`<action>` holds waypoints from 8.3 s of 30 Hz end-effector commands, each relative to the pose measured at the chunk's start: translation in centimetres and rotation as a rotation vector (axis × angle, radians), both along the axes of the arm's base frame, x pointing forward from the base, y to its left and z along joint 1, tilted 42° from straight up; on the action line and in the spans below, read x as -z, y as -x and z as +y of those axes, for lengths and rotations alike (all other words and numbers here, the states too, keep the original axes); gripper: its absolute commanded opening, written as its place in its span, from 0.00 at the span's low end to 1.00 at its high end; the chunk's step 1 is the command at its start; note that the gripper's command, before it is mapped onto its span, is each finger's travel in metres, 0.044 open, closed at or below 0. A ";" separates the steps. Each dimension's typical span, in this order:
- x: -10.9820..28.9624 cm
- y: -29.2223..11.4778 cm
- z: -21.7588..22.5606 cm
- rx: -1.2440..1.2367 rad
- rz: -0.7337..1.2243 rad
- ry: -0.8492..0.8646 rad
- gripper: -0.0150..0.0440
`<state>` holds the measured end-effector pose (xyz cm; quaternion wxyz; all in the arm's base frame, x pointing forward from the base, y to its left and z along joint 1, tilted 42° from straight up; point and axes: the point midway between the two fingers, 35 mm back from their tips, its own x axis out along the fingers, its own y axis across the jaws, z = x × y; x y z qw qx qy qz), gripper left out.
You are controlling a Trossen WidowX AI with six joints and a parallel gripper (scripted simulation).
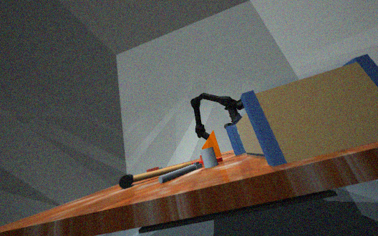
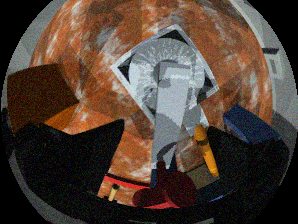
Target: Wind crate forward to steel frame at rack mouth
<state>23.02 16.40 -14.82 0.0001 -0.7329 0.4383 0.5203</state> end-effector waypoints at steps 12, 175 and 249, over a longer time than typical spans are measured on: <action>1.0 -0.1 -1.0 -0.015 0.013 0.008 1.00; 1.0 1.4 -1.8 0.094 -0.206 0.029 0.61; -8.8 2.1 7.0 0.157 -0.128 -0.012 0.25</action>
